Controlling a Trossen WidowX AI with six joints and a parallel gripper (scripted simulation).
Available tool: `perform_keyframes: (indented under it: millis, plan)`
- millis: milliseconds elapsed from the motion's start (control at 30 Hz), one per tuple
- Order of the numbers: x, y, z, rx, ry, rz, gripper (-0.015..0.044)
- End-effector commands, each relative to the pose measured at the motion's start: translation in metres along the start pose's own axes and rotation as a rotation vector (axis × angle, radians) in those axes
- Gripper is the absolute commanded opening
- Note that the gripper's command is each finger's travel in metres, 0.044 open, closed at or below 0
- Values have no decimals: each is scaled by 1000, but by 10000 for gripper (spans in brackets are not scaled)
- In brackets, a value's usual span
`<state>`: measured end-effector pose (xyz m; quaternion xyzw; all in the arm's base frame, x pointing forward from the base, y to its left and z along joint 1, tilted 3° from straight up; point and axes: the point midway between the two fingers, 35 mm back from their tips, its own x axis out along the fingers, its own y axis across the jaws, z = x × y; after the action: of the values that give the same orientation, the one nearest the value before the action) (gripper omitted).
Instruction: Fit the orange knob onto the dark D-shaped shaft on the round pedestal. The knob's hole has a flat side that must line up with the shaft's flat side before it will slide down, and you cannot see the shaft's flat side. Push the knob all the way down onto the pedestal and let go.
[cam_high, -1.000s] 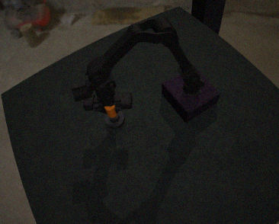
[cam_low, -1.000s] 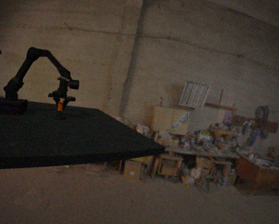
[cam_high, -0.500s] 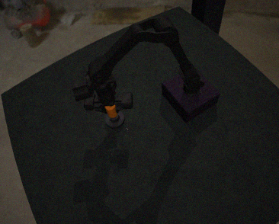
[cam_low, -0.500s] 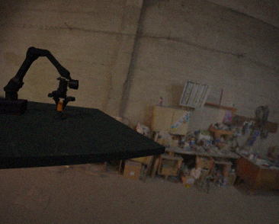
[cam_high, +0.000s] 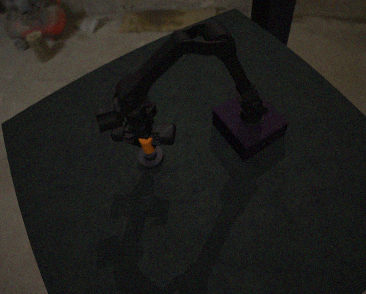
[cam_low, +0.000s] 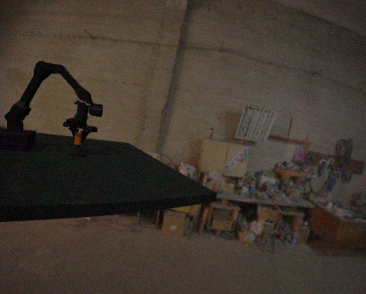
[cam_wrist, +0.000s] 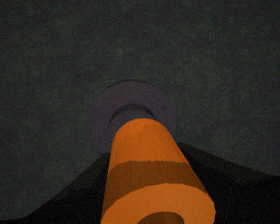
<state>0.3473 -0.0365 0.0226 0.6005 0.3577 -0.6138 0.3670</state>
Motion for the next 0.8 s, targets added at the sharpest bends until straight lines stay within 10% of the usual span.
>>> perform_keyframes:
  millis: [0,767]
  plan:
    - [0,2,0,96,-4,3,0]
    - [3,6,-1,96,-4,4,0]
